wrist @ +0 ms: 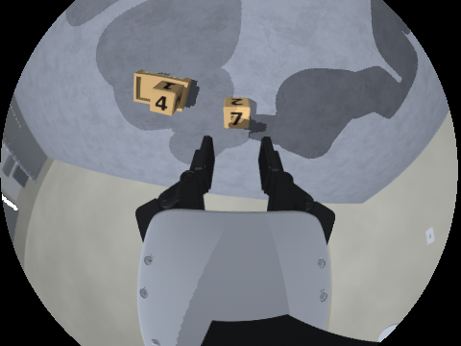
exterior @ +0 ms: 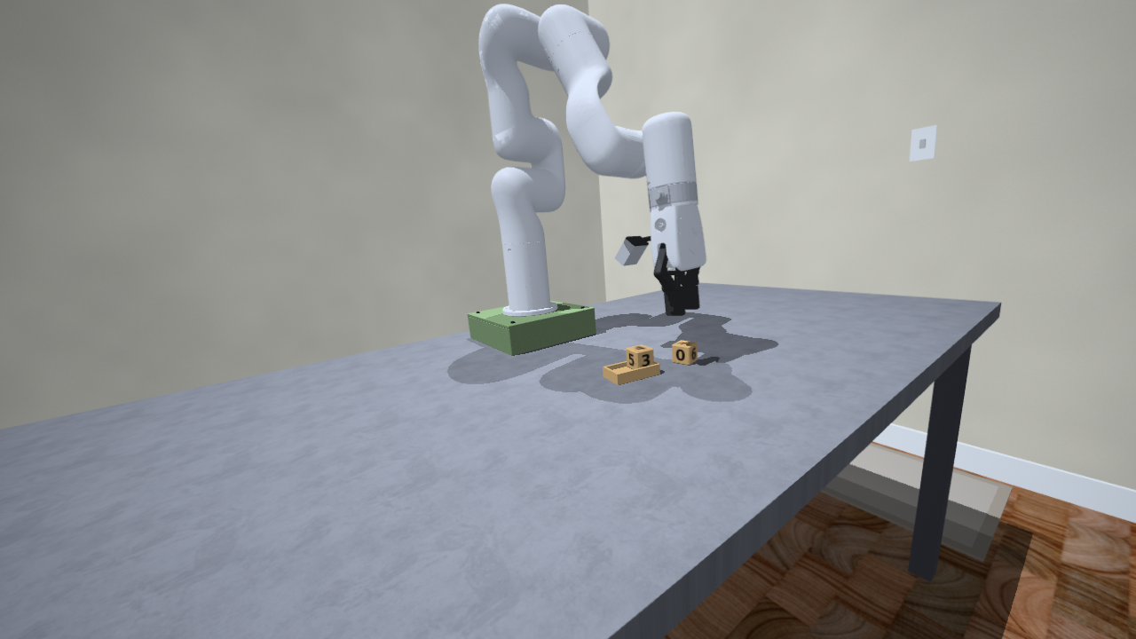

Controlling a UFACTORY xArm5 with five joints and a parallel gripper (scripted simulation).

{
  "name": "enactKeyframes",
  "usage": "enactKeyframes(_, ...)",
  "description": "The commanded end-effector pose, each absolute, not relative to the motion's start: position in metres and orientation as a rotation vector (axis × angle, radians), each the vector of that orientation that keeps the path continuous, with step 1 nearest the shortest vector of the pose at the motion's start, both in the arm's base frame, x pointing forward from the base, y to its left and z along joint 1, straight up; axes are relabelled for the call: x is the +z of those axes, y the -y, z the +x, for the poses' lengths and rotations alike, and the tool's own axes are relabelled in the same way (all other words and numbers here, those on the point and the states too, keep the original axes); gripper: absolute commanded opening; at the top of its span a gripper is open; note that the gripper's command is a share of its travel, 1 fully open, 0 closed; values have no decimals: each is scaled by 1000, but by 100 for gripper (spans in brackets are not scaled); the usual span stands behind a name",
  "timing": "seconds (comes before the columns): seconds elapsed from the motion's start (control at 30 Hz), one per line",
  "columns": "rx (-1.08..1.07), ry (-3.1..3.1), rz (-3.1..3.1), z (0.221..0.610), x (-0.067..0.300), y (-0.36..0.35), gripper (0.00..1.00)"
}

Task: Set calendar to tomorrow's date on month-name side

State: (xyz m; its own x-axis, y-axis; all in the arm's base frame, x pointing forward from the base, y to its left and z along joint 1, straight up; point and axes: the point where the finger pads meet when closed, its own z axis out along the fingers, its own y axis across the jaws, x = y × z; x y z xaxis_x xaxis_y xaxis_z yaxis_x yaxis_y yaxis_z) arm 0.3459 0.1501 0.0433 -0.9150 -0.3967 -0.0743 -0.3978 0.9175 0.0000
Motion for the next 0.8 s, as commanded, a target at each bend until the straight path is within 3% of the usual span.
enactKeyframes(0.0,44,-2937,-609,346,45,-150,49)
enactKeyframes(0.77,111,-2699,-560,342,43,-149,49)
